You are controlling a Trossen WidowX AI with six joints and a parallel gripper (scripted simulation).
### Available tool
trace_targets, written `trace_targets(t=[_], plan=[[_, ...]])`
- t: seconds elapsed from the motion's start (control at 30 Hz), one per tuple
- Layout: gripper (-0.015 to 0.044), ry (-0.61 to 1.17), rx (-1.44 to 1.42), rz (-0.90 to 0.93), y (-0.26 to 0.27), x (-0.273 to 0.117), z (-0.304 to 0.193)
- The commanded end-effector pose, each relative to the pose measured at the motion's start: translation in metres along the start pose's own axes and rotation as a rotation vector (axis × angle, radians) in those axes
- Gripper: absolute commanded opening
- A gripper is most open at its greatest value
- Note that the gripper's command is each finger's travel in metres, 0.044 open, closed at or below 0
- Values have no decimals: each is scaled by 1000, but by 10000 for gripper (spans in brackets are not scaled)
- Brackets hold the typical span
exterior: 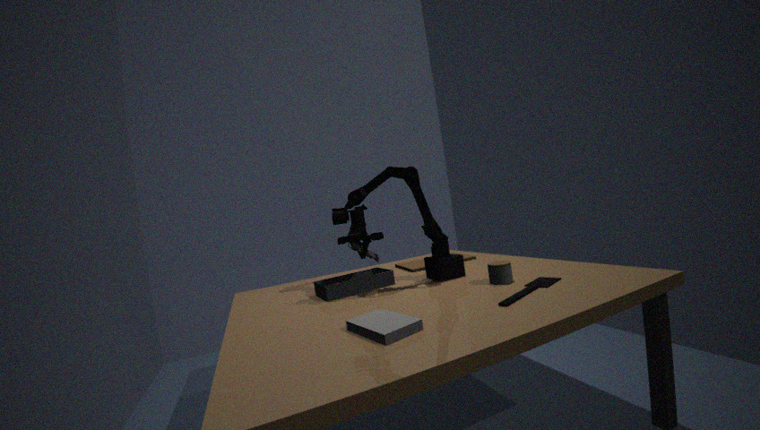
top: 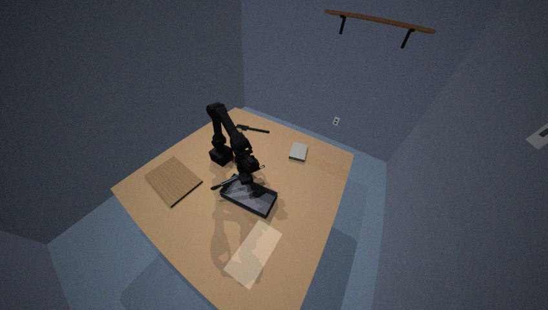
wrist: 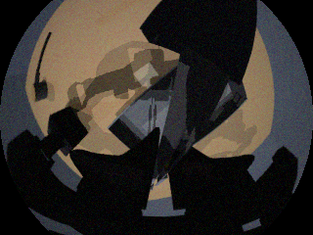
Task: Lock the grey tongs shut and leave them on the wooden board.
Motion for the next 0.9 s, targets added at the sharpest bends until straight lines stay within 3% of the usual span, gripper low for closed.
trace_targets(t=[0.0, 0.87], plan=[[-150, 7, 27, -5, -4, -1, -23], [-150, 21, 214, 1, 12, -4, -171]])
Point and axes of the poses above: the point midway between the two fingers, 35 mm back from their tips, its own x axis out along the fingers, its own y axis across the jaws, z = x × y, the point moved 6 cm from there along -x, back along the fingers, and after that the axes turned 10 degrees about -x, right-handed, at the moved point
